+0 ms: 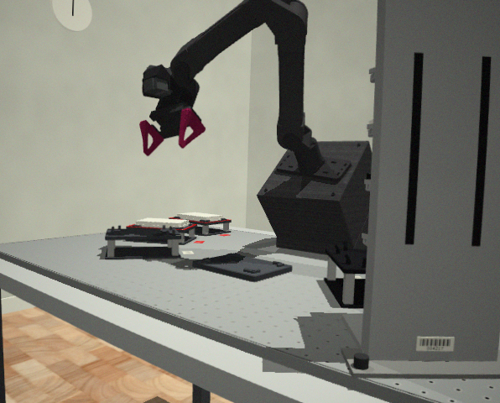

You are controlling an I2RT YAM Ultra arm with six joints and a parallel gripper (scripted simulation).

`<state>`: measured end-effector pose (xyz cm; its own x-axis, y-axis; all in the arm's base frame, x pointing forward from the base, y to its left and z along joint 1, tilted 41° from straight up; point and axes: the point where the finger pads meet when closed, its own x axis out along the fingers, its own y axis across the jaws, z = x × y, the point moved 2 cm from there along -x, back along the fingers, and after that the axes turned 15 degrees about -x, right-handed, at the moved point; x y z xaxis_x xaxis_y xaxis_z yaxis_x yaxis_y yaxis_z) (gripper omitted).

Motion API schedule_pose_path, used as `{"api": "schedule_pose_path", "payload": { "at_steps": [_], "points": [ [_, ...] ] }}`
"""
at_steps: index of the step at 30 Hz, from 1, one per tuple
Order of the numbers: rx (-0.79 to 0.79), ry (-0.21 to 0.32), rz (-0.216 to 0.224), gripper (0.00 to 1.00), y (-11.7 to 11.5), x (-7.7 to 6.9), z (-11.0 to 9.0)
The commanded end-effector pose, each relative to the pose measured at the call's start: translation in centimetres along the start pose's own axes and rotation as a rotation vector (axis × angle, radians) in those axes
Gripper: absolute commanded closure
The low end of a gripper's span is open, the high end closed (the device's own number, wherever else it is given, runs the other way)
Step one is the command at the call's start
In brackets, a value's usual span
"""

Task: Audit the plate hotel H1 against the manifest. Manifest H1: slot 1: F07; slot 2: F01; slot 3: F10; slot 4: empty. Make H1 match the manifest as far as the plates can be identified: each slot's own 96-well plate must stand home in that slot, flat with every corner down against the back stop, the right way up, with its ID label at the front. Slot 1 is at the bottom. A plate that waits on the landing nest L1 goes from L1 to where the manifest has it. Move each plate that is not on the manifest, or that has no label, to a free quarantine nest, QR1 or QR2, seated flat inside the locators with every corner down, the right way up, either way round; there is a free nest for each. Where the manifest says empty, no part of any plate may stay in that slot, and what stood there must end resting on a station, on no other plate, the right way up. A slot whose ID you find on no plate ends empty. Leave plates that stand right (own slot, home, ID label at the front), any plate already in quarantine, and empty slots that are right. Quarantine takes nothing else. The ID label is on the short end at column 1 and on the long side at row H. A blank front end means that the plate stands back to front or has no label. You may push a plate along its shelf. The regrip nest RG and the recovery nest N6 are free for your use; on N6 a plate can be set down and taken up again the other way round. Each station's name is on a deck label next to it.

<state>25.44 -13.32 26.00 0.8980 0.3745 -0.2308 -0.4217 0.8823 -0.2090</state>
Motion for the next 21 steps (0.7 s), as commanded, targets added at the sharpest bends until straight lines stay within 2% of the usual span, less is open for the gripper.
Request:
{"api": "schedule_pose_path", "payload": {
  "at_steps": [1,9,13,14,15,21],
  "points": [
    [-0.259,-0.086,0.081,0.00,3.1,0.8,1.7],
    [-0.268,-0.086,0.078,0.00,5.5,1.4,2.6],
    [-0.299,-0.094,0.091,0.00,6.1,1.6,2.8],
    [-0.387,-0.123,0.123,0.00,6.3,1.7,2.9],
    [-0.400,-0.128,0.128,0.00,6.6,1.8,3.0],
    [-0.407,-0.129,0.129,0.00,8.4,2.3,3.7]
  ]
}}
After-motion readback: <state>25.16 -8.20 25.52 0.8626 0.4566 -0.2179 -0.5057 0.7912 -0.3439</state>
